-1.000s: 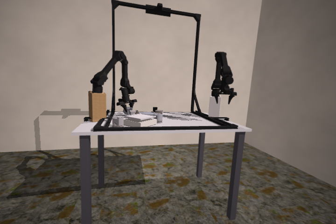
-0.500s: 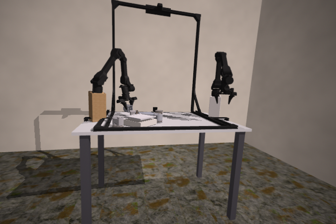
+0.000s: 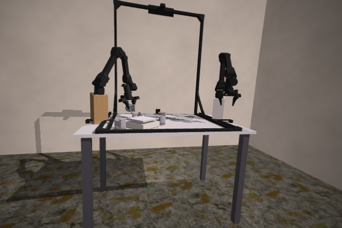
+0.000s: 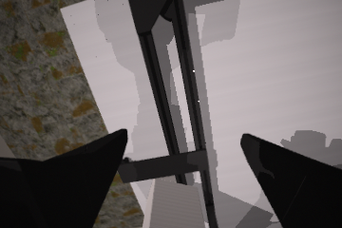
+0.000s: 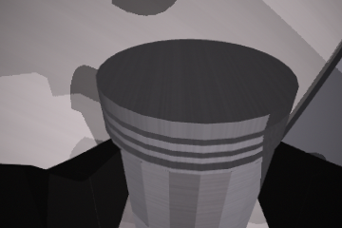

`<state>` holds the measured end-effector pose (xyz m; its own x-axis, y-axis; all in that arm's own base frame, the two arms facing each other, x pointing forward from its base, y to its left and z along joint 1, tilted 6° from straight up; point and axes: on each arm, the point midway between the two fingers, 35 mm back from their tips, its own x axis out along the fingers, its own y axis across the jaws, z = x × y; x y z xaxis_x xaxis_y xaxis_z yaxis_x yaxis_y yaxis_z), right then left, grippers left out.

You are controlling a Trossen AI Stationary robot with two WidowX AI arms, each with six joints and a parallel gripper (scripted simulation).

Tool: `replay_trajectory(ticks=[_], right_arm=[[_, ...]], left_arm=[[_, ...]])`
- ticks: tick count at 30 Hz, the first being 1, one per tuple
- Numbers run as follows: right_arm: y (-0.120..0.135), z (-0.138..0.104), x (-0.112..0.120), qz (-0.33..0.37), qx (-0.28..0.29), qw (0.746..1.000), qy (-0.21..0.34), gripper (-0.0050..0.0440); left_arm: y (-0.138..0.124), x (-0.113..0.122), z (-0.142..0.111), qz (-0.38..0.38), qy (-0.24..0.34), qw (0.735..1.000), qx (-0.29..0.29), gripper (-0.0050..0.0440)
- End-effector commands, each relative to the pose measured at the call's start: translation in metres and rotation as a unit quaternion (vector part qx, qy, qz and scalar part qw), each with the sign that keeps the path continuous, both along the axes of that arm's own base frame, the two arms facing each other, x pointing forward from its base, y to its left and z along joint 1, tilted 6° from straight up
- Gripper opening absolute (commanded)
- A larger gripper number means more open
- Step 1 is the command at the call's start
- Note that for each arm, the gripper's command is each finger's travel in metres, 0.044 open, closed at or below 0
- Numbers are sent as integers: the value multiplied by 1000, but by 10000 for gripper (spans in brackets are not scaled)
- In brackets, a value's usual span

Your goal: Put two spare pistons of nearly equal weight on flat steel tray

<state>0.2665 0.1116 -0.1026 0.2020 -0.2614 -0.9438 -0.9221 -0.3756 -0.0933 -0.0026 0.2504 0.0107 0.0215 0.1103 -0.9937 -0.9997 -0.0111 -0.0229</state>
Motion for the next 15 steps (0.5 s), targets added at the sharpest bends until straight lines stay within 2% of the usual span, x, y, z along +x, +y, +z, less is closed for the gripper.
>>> replay_trajectory(ticks=[1, 15], right_arm=[[2, 7, 2, -2, 4, 1000, -6, 158], [5, 24, 4, -4, 8, 1000, -9, 158]], left_arm=[[0, 0, 0, -2, -1, 1000, 0, 440], [0, 0, 0, -2, -1, 1000, 0, 440]])
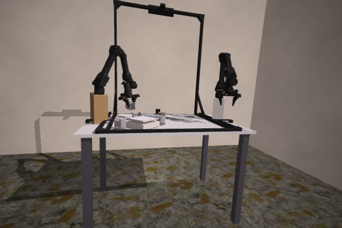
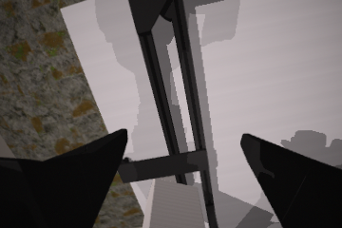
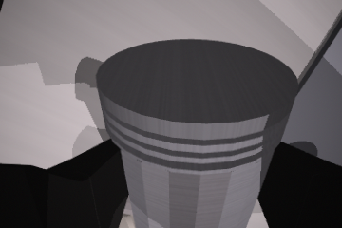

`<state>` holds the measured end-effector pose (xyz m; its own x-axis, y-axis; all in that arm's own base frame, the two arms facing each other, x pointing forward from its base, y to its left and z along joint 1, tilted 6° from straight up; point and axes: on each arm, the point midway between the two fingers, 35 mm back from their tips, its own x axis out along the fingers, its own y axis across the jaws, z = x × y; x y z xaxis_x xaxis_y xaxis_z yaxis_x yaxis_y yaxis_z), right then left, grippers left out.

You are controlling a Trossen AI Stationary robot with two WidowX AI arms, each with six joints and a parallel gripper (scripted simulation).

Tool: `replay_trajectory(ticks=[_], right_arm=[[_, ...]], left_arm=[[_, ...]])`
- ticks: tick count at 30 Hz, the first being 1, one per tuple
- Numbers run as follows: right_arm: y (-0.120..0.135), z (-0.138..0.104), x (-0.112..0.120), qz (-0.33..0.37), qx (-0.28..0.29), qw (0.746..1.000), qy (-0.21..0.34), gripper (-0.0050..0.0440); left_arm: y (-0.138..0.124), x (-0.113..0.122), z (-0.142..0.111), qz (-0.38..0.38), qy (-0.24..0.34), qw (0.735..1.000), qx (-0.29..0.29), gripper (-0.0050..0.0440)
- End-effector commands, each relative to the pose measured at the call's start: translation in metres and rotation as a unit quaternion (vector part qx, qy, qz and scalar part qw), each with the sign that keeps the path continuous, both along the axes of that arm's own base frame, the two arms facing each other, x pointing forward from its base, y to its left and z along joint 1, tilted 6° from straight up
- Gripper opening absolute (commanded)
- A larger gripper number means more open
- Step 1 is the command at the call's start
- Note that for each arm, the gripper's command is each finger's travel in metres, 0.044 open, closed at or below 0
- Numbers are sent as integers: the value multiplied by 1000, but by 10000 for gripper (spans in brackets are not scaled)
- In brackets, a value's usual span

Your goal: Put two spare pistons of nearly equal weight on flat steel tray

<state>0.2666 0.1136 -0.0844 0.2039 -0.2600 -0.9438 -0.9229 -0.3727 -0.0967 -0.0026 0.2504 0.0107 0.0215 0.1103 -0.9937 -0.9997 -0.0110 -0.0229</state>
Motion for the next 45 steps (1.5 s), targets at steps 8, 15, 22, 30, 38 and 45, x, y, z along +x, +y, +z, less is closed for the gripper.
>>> replay_trajectory(ticks=[8, 15, 22, 30, 38, 45], right_arm=[[-20, 13, 1, -68, 17, 997, -19, 158], [-54, 23, -4, -159, 29, 986, -34, 158], [-77, 30, -8, -223, 38, 973, -44, 158], [-115, 41, -14, -323, 52, 943, -60, 158], [-144, 50, -18, -396, 62, 914, -72, 158], [-177, 60, -23, -477, 73, 872, -85, 158]], left_arm=[[0, 0, 0, -2, -1, 1000, 0, 440], [0, 0, 0, -2, -1, 1000, 0, 440], [0, 0, 0, -2, -1, 1000, 0, 440], [0, 0, 0, -2, -1, 1000, 0, 440], [0, 0, 0, -2, -1, 1000, 0, 440], [0, 0, 0, -2, -1, 1000, 0, 440]])
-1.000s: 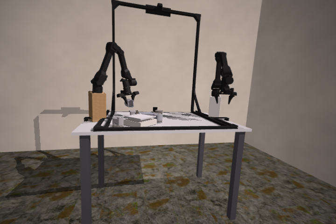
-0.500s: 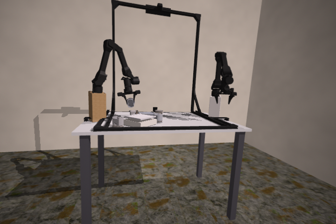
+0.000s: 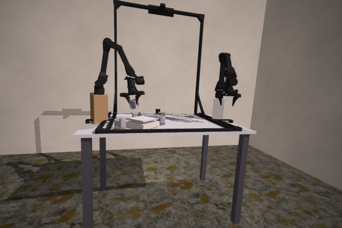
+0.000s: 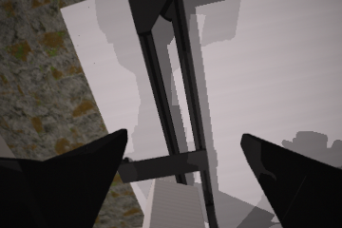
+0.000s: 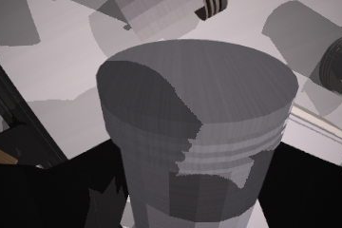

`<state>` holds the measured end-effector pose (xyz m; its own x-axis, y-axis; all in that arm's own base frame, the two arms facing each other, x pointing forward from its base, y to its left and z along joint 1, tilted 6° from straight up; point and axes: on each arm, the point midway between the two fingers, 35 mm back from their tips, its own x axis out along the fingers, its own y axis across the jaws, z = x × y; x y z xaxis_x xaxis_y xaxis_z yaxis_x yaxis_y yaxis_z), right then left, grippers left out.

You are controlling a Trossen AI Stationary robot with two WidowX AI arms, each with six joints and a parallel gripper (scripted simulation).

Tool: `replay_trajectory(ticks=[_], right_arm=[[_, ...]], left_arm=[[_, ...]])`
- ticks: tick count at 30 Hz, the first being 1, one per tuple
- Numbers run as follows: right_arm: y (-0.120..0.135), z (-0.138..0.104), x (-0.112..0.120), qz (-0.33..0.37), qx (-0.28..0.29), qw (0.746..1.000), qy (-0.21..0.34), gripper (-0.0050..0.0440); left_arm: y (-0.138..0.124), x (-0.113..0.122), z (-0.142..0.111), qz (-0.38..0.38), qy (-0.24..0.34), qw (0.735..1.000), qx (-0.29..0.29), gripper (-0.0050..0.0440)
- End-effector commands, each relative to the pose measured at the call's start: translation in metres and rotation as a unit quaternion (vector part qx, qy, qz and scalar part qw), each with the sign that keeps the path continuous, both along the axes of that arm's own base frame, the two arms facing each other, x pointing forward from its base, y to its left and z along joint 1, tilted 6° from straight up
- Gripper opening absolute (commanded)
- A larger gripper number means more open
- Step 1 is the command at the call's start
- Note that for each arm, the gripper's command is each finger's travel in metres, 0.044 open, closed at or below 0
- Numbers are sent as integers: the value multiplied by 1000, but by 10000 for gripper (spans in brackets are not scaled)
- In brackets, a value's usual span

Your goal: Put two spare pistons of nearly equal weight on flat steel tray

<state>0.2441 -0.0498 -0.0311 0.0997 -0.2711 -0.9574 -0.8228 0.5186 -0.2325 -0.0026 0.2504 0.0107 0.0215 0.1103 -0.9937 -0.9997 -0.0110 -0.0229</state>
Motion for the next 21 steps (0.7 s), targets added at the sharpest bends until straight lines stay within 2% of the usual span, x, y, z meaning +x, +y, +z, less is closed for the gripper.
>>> replay_trajectory(ticks=[1, 7, 11, 21], right_arm=[[-18, 8, -2, -52, 8, 999, -13, 158], [-47, 16, -6, -130, 19, 991, -25, 158], [-56, 19, -7, -156, 23, 987, -29, 158], [-104, 33, -15, -283, 41, 957, -49, 158]], left_arm=[[0, 0, 0, -1, -1, 1000, 0, 440], [0, 0, 0, -1, -1, 1000, 0, 440], [0, 0, 0, -1, -1, 1000, 0, 440], [0, 0, 0, -1, -1, 1000, 0, 440]])
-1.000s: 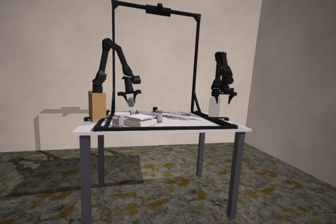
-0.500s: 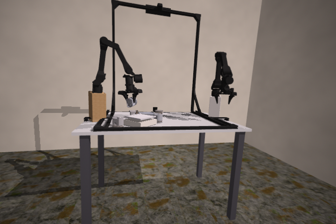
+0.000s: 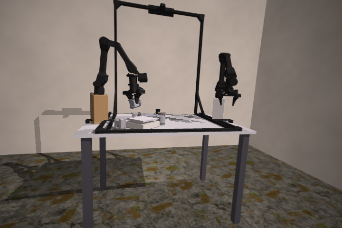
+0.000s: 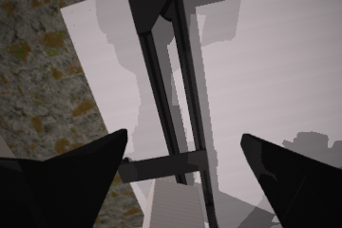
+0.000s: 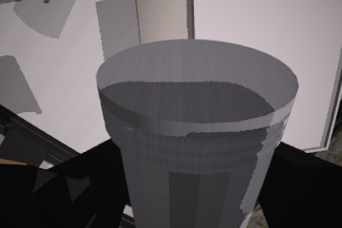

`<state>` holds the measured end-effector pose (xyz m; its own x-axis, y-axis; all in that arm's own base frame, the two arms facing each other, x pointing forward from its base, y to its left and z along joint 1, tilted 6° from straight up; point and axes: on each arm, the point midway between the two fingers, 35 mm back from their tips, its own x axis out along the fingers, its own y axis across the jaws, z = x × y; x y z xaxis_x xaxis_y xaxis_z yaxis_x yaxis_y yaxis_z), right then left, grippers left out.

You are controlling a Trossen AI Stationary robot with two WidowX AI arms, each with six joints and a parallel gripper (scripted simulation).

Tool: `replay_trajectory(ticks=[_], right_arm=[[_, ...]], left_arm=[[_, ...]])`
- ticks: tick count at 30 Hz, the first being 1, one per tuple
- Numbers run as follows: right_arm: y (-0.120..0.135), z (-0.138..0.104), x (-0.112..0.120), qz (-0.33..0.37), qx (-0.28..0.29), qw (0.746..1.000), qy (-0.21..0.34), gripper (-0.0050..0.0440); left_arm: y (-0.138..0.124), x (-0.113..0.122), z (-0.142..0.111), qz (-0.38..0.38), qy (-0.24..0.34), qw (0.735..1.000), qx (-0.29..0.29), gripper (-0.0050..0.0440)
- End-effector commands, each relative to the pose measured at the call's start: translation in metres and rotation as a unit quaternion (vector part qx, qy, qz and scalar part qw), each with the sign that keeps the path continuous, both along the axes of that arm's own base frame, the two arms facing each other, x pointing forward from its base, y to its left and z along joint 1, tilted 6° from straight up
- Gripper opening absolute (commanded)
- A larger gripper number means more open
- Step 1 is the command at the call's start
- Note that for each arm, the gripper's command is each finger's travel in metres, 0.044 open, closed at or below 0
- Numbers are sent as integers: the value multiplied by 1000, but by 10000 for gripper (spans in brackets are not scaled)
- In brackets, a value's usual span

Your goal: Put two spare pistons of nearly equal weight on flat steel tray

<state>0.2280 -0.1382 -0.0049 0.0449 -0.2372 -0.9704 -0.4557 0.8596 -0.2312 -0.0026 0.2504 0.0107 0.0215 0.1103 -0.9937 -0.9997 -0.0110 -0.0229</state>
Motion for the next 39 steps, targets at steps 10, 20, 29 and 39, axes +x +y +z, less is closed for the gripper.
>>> replay_trajectory(ticks=[10, 20, 29, 39], right_arm=[[-46, 16, -4, -143, 19, 989, -28, 158], [-46, 16, -4, -271, 37, 961, -48, 158], [-46, 16, -4, -357, 50, 931, -61, 158], [-46, 16, -4, -452, 63, 886, -75, 158]], left_arm=[[0, 0, 0, -1, -1, 1000, 0, 440], [0, 0, 0, -1, -1, 1000, 0, 440], [0, 0, 0, -1, -1, 1000, 0, 440], [0, 0, 0, -1, -1, 1000, 0, 440]])
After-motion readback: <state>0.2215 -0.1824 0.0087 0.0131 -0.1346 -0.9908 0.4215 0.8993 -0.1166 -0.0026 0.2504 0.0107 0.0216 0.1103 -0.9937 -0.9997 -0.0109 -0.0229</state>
